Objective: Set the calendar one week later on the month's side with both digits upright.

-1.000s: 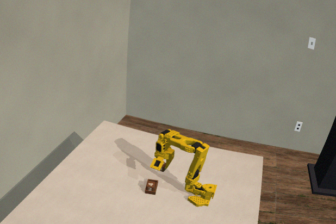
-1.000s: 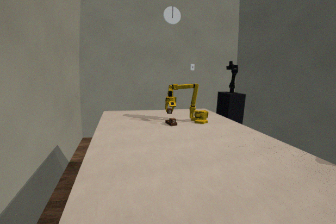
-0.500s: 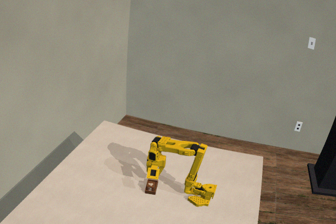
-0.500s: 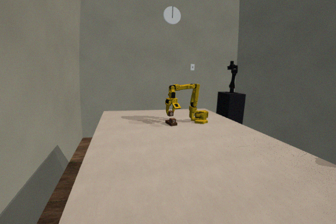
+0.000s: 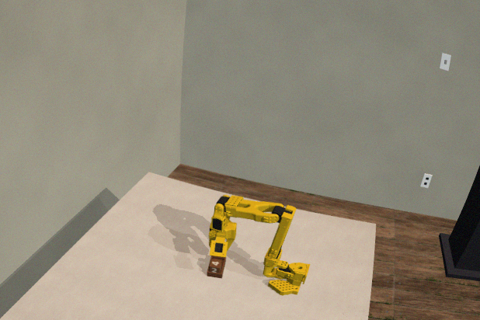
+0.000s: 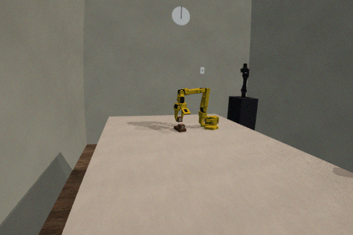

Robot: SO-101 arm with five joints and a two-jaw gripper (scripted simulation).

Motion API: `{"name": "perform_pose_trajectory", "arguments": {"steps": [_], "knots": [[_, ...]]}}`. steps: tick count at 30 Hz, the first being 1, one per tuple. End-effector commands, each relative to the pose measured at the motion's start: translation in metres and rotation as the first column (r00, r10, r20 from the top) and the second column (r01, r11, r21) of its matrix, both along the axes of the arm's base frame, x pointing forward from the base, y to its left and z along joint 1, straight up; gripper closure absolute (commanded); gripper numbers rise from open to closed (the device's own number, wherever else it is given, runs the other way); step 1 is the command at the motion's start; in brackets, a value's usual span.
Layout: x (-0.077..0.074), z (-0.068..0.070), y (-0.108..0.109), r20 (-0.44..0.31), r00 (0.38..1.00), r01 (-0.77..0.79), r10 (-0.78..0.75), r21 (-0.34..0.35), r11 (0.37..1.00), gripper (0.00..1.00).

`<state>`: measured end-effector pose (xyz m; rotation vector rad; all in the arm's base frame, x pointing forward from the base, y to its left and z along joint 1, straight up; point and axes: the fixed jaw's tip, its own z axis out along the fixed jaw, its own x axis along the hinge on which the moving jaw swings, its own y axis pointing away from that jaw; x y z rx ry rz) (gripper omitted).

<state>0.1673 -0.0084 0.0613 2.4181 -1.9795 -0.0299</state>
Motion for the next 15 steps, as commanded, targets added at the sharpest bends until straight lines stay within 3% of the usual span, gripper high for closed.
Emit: {"name": "perform_pose_trajectory", "arguments": {"steps": [1,15], "knots": [[0.0054,0.0074,0.0019,0.047,0.999,-0.001,0.001,0.0,1.0,1.0],[0.007,0.0126,0.0056,0.068,0.998,-0.004,0.004,0.0,1.0,1.0]]}}
